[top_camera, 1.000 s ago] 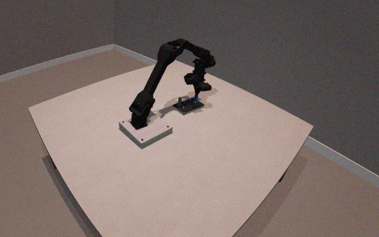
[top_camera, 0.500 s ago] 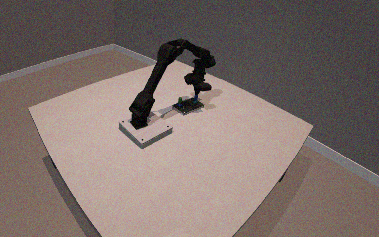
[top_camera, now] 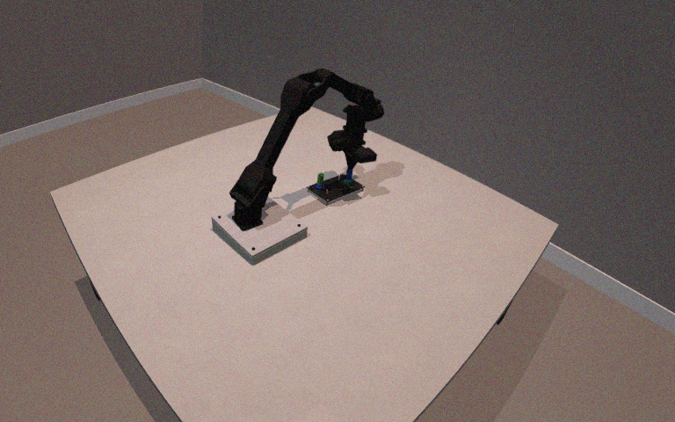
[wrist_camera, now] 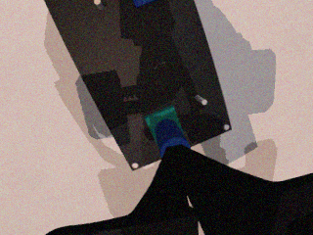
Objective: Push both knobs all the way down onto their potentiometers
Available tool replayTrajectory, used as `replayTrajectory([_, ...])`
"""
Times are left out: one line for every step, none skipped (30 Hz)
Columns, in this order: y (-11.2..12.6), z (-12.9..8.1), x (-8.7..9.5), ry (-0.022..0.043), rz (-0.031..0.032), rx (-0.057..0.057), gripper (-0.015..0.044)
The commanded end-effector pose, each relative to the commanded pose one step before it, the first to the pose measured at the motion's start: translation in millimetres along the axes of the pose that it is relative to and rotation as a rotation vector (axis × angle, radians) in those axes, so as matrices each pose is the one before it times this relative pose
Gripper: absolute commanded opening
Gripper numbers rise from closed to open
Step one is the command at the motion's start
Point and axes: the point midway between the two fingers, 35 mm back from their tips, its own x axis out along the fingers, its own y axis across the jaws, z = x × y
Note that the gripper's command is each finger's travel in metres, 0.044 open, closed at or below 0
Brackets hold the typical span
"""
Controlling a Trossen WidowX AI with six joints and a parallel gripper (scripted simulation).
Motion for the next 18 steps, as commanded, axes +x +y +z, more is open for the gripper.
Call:
replayTrajectory([-0.79,-0.29,3.48,-0.00304,-0.00257,-0.0043,0.0])
replayTrajectory([0.0,0.0,0.0,0.0,0.0,0.0,0.0])
replayTrajectory([0.0,0.0,0.0,0.0,0.0,0.0,0.0])
replayTrajectory([0.0,0.0,0.17,0.0,0.0,0.0,0.0])
replayTrajectory([0.0,0.0,0.36,0.0,0.0,0.0,0.0])
replayTrajectory([0.0,-0.01,-0.26,0.0,0.0,0.0,0.0])
replayTrajectory([-0.01,-0.02,-0.53,0.0,0.0,0.0,0.0])
replayTrajectory([-0.01,-0.02,-0.75,0.0,-0.00001,0.0,0.0])
replayTrajectory([-0.01,-0.03,-0.98,0.0,-0.00001,0.0,0.0])
replayTrajectory([-0.01,-0.03,-1.23,0.0,-0.00001,0.0,0.0])
replayTrajectory([-0.01,-0.03,-1.47,0.0,-0.00001,0.0,0.0])
replayTrajectory([-0.01,-0.03,-1.62,0.0,-0.00001,0.0,0.0])
replayTrajectory([-0.01,-0.02,-1.53,0.0,-0.00001,0.0,0.0])
replayTrajectory([-0.01,-0.01,-1.54,0.0,-0.00001,0.0,0.0])
replayTrajectory([0.0,-0.01,-1.57,0.0,-0.00001,0.0,0.0])
replayTrajectory([0.0,0.0,-1.61,0.0,-0.00001,0.0,0.0])
replayTrajectory([0.0,0.01,-1.61,0.0,-0.00001,0.0,0.0])
replayTrajectory([0.01,0.02,-1.61,0.0,-0.00001,0.0,0.0])
